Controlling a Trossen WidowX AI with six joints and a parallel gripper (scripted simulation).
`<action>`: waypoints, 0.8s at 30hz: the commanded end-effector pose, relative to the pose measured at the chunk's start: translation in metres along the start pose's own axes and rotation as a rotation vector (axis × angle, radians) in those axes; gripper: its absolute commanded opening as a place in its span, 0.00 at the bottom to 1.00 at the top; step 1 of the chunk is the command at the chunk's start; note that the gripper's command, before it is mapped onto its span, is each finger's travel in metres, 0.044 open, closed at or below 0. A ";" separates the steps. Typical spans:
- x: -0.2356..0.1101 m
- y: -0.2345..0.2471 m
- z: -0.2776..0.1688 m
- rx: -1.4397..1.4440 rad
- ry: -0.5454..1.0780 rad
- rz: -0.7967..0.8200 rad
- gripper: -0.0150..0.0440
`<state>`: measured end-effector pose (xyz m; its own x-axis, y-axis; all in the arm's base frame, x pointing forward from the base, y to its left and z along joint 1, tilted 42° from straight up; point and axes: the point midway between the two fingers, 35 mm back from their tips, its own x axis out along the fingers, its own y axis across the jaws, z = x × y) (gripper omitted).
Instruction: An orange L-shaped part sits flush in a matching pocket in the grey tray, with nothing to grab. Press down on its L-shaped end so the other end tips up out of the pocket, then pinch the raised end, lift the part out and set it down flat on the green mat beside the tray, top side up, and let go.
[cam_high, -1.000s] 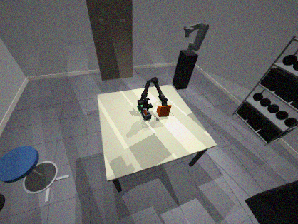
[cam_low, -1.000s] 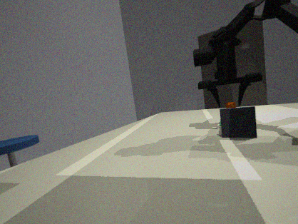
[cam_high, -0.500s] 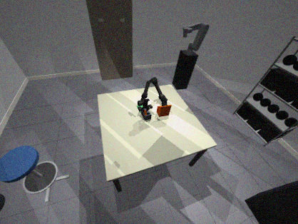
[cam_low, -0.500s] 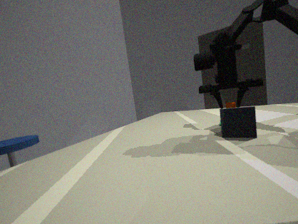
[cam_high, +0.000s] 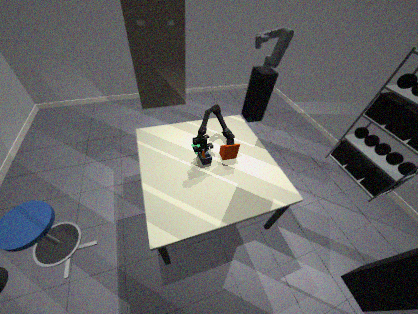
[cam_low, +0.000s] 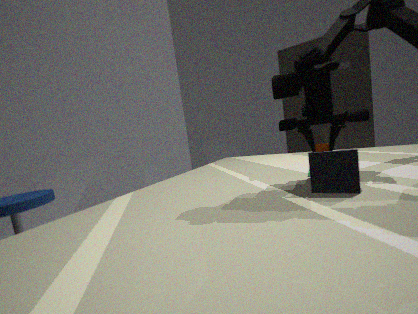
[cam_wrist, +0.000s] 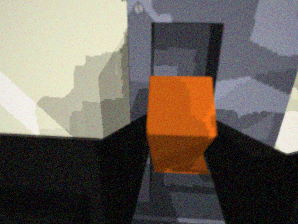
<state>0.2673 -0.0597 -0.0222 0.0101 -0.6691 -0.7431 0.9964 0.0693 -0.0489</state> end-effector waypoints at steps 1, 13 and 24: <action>0.000 0.000 0.000 0.001 0.000 0.000 0.25; -0.013 -0.001 0.000 -0.002 -0.002 -0.002 0.25; -0.030 -0.001 0.000 -0.004 -0.002 -0.004 0.25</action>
<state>0.2642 -0.0440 -0.0042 0.0039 -0.6753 -0.7376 0.9956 0.0716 -0.0603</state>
